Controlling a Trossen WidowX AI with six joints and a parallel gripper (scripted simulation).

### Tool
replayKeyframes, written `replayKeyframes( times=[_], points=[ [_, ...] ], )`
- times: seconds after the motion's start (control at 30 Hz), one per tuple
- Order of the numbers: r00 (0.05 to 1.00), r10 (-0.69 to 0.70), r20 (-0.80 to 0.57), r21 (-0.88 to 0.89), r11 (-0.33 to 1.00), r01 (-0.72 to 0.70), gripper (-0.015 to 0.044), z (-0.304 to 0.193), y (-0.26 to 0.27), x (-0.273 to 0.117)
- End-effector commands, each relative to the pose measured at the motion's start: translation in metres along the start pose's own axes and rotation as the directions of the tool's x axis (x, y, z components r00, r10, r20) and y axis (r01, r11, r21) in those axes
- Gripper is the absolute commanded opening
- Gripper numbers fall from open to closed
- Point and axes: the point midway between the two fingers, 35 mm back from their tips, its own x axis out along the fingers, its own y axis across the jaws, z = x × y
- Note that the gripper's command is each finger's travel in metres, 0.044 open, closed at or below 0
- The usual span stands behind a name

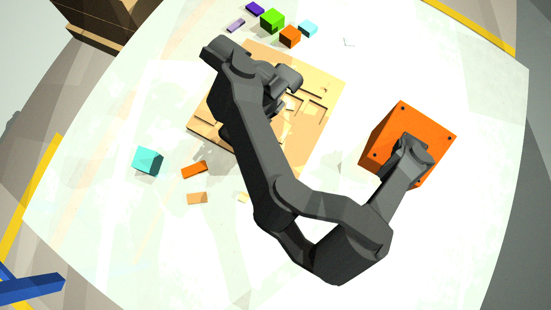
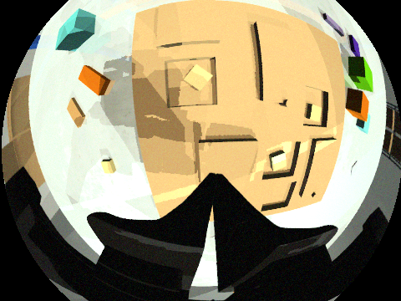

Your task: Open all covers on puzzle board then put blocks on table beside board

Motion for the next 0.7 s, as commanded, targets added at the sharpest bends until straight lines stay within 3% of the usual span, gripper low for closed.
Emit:
replayKeyframes(
  times=[0.0, 0.43, 0.67],
  points=[
    [1.0, -0.001, 0.0, -0.008, 1.0, 0.001, 0.0, 0.001, -0.017, 0.0],
    [1.0, 0.029, -0.006, -0.422, 0.906, -0.029, 0.0, -0.007, -0.089, 0.003],
    [0.999, 0.031, -0.006, -0.441, 0.897, -0.031, 0.0, -0.011, -0.089, 0.004]
  ],
)
